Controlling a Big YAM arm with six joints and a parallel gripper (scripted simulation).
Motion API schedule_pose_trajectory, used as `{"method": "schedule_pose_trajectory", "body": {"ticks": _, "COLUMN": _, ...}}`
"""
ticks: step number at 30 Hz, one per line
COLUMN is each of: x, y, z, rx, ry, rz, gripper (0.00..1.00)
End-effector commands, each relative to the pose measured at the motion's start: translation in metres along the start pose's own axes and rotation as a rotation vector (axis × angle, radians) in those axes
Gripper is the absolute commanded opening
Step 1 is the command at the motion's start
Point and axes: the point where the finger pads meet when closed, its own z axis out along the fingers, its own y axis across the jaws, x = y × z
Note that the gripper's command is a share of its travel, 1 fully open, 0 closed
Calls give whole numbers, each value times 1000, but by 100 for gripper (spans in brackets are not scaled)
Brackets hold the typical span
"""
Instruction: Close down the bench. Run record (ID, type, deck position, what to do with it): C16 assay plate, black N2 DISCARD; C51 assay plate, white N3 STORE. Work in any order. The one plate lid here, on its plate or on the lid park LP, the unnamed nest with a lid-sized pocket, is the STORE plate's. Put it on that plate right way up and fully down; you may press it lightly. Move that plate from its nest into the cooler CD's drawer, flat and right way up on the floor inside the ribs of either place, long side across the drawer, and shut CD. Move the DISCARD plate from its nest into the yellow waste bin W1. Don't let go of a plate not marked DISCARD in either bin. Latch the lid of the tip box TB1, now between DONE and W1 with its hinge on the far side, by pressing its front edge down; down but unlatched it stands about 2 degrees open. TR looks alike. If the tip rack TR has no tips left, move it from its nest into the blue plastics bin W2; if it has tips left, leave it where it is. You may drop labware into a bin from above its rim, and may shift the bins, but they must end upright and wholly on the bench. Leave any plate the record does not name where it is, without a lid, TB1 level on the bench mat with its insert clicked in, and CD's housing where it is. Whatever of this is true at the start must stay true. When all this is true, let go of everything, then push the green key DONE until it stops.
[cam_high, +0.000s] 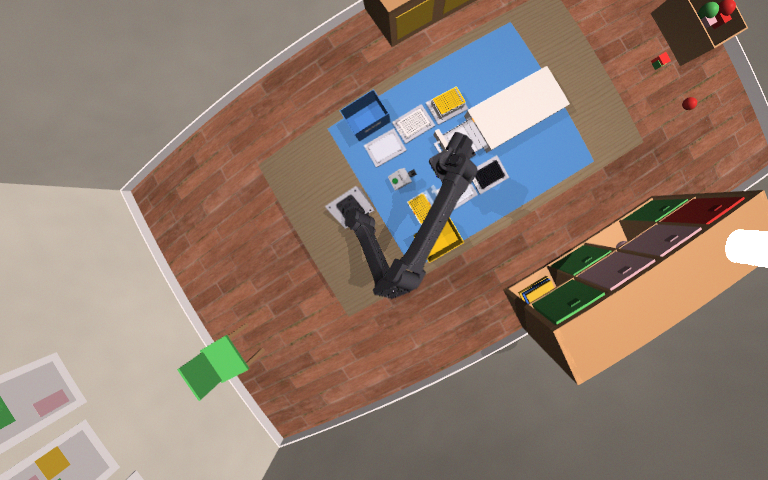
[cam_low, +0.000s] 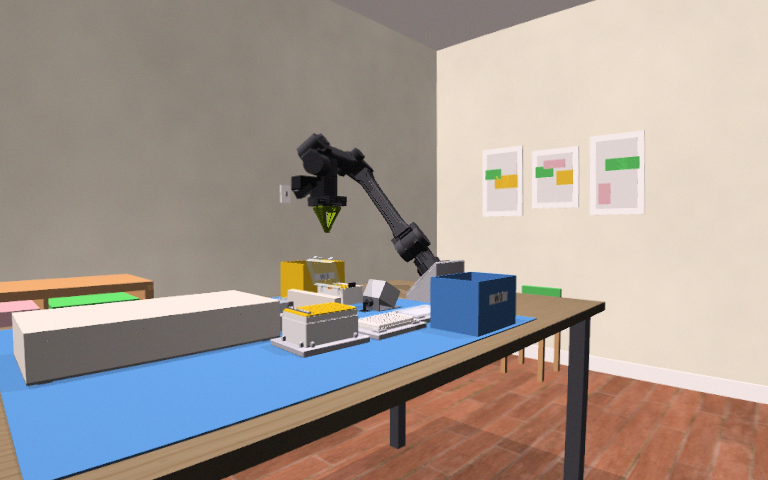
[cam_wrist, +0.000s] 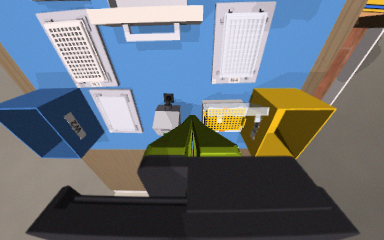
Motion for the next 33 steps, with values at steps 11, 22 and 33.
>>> {"method": "schedule_pose_trajectory", "body": {"ticks": 11, "x": 0, "y": -50, "z": 15, "rx": -7, "ry": -19, "rz": -1, "gripper": 0}}
{"method": "schedule_pose_trajectory", "body": {"ticks": 22, "x": 1, "y": -88, "z": 29, "rx": -4, "ry": -19, "rz": -1, "gripper": 0}}
{"method": "schedule_pose_trajectory", "body": {"ticks": 33, "x": -1, "y": -87, "z": 37, "rx": -1, "ry": -6, "rz": -29, "gripper": 0}}
